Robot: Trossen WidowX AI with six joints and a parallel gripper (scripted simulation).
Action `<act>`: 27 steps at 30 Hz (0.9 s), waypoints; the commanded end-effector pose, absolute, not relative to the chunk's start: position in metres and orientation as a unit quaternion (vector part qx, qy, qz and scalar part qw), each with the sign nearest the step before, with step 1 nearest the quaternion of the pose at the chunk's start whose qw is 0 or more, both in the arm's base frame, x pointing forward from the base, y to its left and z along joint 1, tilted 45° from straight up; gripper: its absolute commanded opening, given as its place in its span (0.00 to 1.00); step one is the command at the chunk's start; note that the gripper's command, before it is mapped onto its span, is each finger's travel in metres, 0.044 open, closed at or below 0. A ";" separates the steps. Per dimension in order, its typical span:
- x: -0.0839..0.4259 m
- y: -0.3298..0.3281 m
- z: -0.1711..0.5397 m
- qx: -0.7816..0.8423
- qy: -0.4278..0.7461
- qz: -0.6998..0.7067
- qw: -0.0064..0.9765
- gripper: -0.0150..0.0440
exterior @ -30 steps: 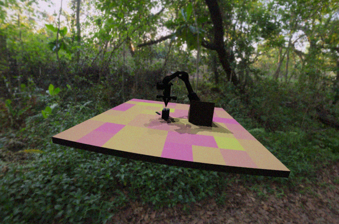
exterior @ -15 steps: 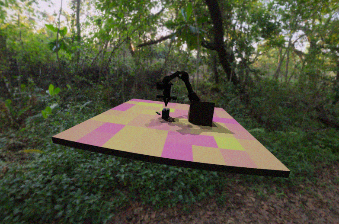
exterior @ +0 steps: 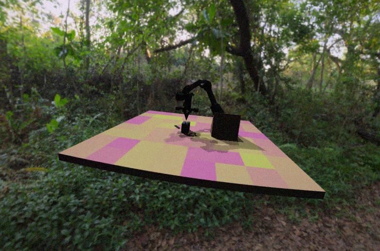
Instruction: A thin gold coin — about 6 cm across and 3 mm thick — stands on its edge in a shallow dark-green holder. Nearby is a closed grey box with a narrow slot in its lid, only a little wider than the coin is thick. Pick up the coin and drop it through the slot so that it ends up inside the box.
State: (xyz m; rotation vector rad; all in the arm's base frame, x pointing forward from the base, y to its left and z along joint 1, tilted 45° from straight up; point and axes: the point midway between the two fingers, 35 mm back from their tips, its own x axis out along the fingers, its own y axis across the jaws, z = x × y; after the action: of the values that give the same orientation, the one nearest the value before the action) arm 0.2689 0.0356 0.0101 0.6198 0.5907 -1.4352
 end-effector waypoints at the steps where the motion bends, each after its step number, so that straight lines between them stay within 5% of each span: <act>1: 0.269 0.035 0.010 0.275 0.263 -0.637 0.671 0.25; 27: 0.270 0.025 0.001 0.273 0.264 -0.636 0.671 0.25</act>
State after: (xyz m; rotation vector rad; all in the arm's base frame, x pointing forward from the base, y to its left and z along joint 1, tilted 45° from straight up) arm 0.2691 0.0271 0.0024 0.6229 0.5944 -1.4365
